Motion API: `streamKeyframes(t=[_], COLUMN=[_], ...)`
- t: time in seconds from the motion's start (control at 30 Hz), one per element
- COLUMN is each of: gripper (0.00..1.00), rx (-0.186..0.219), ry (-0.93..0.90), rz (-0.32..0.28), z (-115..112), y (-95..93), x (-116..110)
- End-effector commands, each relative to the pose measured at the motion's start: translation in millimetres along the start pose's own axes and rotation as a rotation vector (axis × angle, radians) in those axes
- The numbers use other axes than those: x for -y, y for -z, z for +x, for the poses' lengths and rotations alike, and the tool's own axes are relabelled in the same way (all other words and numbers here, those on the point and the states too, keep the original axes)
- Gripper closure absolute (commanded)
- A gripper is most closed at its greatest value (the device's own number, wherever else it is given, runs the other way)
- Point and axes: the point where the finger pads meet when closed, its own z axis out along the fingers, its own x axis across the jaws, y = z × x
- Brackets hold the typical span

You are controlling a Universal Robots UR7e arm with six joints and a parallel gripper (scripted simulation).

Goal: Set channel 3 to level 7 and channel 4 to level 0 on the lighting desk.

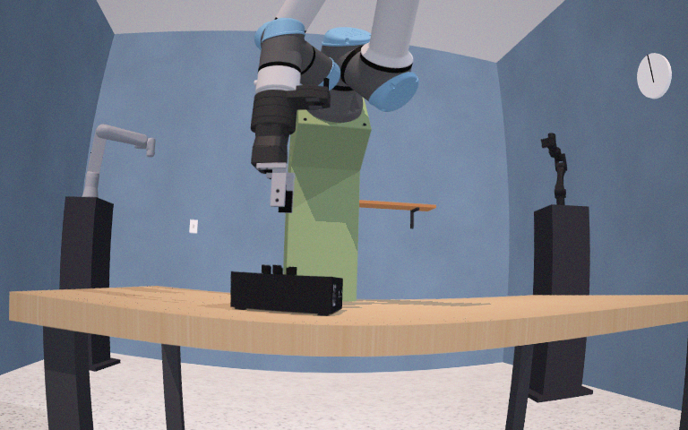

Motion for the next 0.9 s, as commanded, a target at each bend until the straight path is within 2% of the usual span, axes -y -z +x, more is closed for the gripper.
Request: streamKeyframes(t=[0.0,0.23,0.87], gripper=[0.00,0.00,0.00], rx=[0.007,0.007,0.007], ry=[0.000,0.000,0.000], rz=[0.005,0.005,0.005], z=[-0.8,-0.7,-0.7], y=[15.4,24.9,26.7], x=[0.1,0.0,0.0])
